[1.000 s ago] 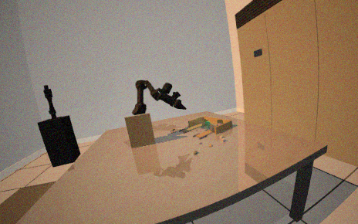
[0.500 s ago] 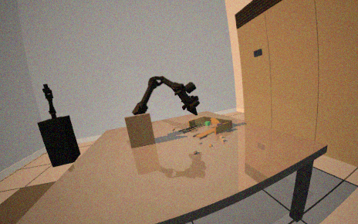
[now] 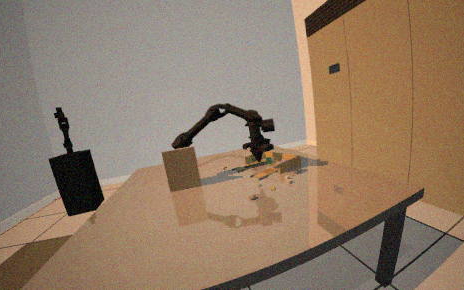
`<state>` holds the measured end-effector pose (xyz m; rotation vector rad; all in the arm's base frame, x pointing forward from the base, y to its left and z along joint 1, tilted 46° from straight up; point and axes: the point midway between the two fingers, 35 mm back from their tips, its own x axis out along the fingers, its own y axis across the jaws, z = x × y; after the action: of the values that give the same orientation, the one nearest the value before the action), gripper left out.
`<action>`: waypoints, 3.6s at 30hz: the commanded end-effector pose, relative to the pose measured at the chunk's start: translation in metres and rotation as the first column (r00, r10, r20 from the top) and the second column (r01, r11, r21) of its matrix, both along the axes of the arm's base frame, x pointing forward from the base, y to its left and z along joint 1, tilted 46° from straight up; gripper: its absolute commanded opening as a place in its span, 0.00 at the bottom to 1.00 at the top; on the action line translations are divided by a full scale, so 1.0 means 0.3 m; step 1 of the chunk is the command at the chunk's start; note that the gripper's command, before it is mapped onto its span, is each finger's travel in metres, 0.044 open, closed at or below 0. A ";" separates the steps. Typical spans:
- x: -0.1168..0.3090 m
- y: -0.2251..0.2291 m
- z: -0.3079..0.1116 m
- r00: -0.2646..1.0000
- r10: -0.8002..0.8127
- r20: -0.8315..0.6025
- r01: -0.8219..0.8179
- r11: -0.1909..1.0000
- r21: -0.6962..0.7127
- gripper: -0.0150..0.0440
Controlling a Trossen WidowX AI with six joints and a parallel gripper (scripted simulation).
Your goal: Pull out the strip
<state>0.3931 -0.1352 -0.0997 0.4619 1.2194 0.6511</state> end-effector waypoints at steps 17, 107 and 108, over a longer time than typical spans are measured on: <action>0.011 0.057 -0.074 0.999 0.033 -0.012 -0.033 0.999 0.007 0.25; 0.043 0.180 -0.185 0.999 0.033 -0.011 -0.033 0.999 0.011 0.25; 0.044 0.181 -0.185 0.999 0.033 -0.011 -0.033 0.999 0.011 0.25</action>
<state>0.4053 -0.0844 -0.1536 0.4528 1.2373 0.6804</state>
